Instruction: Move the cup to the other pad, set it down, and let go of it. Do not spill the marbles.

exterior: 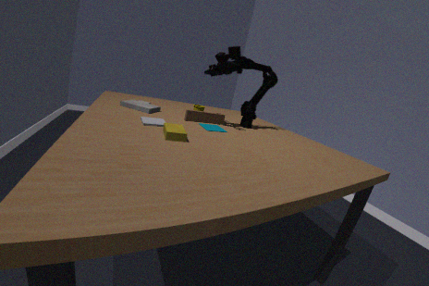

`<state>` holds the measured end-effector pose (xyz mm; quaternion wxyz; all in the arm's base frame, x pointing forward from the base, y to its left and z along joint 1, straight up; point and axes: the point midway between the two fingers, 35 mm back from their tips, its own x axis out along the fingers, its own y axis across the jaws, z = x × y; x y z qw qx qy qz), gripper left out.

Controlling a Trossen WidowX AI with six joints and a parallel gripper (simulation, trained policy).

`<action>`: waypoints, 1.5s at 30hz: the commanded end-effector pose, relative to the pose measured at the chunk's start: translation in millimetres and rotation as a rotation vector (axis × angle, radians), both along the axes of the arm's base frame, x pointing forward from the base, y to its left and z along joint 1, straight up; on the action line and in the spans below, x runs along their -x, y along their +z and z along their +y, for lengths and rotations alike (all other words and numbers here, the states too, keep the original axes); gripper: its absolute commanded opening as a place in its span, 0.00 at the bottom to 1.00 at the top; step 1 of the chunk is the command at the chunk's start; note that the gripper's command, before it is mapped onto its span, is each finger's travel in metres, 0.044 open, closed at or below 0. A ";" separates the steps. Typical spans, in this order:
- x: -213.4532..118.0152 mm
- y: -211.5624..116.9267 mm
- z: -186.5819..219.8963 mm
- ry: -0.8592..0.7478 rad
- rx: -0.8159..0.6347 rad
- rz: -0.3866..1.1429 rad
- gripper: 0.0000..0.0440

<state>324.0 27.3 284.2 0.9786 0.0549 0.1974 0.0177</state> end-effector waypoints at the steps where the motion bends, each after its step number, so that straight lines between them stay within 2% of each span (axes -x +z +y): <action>1: -0.4 -1.8 2.0 -0.006 -0.010 0.052 0.23; 20: 5.6 -30.7 6.4 -0.013 0.008 0.370 0.27; 45: 21.5 -63.8 -12.9 0.000 0.132 0.763 0.28</action>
